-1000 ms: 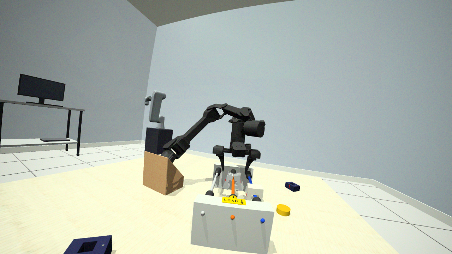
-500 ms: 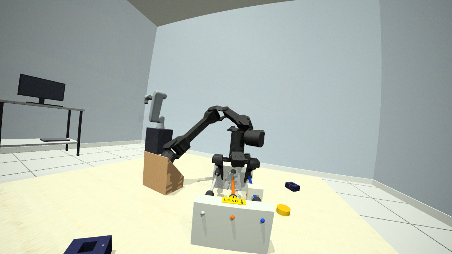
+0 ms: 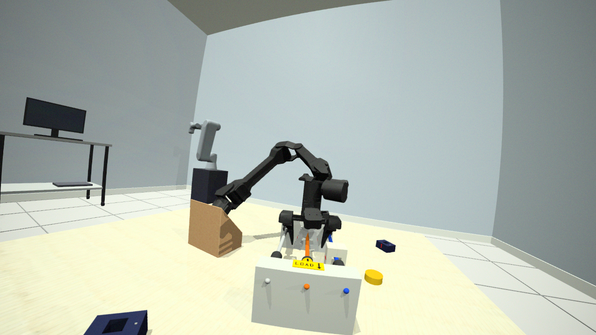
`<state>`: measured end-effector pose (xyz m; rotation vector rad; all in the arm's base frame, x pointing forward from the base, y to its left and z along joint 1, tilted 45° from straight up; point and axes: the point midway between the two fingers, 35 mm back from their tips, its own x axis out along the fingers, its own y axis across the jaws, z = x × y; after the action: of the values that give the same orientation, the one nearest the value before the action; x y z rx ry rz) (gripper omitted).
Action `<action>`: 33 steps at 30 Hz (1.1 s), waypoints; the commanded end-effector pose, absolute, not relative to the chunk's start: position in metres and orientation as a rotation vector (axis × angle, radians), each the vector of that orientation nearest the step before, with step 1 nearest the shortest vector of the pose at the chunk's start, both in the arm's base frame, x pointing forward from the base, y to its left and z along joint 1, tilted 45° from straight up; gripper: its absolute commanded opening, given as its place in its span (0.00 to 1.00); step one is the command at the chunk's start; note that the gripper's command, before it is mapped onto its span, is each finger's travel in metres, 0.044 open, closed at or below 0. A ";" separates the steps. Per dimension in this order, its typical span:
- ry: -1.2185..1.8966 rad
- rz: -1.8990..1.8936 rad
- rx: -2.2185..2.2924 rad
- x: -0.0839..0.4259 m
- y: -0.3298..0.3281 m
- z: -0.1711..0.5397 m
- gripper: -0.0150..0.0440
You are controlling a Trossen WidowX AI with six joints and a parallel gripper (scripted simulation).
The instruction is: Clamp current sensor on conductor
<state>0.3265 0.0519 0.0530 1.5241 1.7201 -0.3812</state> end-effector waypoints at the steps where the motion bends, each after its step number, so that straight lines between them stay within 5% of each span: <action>1: 1.728 -0.385 1.528 0.325 0.056 0.050 1.00; 24: 1.721 -0.381 1.524 0.326 0.053 0.052 0.74; 33: 1.721 -0.381 1.524 0.326 0.053 0.052 0.34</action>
<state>0.3263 0.0526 0.0521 1.5250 1.7209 -0.3831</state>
